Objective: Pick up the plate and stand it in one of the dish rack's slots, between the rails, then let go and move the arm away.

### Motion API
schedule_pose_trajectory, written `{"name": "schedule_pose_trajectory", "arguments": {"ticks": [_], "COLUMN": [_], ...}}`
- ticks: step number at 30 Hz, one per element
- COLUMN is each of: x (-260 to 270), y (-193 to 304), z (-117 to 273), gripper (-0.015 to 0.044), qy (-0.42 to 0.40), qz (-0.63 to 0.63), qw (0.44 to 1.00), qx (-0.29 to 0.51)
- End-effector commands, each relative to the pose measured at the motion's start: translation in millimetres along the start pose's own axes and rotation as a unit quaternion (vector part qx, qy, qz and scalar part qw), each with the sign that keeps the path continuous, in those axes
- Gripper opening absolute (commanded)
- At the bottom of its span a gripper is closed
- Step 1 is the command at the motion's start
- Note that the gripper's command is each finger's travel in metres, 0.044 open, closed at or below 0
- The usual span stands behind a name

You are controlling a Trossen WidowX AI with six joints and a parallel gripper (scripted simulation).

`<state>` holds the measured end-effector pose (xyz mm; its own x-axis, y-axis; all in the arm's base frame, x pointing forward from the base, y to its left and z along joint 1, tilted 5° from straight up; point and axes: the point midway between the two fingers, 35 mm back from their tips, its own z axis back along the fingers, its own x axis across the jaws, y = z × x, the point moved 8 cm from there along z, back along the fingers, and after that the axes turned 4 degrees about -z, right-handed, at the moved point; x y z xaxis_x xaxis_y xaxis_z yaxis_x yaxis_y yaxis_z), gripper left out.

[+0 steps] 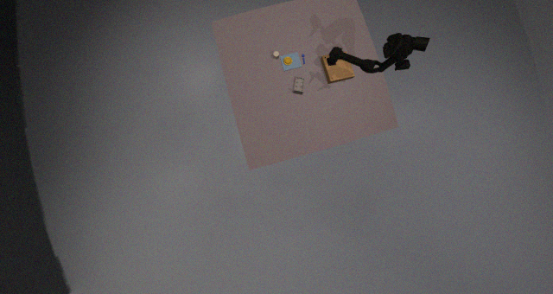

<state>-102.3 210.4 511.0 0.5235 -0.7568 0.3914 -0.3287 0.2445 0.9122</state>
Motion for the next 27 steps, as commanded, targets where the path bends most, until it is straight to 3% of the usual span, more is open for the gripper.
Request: {"name": "schedule_pose_trajectory", "arguments": {"ticks": [1, 14, 27], "x": [0.5, 59.9, 123.4], "y": [0.0, -1.6, -12.0], "z": [0.0, -1.3, -3.4], "gripper": [0.0400, 0.0400, 0.0400], "qy": [0.000, -0.035, -0.073], "qz": [-0.001, -0.175, -0.363], "qw": [1.000, 0.984, 0.928], "qx": [0.000, 0.015, 0.030]}}
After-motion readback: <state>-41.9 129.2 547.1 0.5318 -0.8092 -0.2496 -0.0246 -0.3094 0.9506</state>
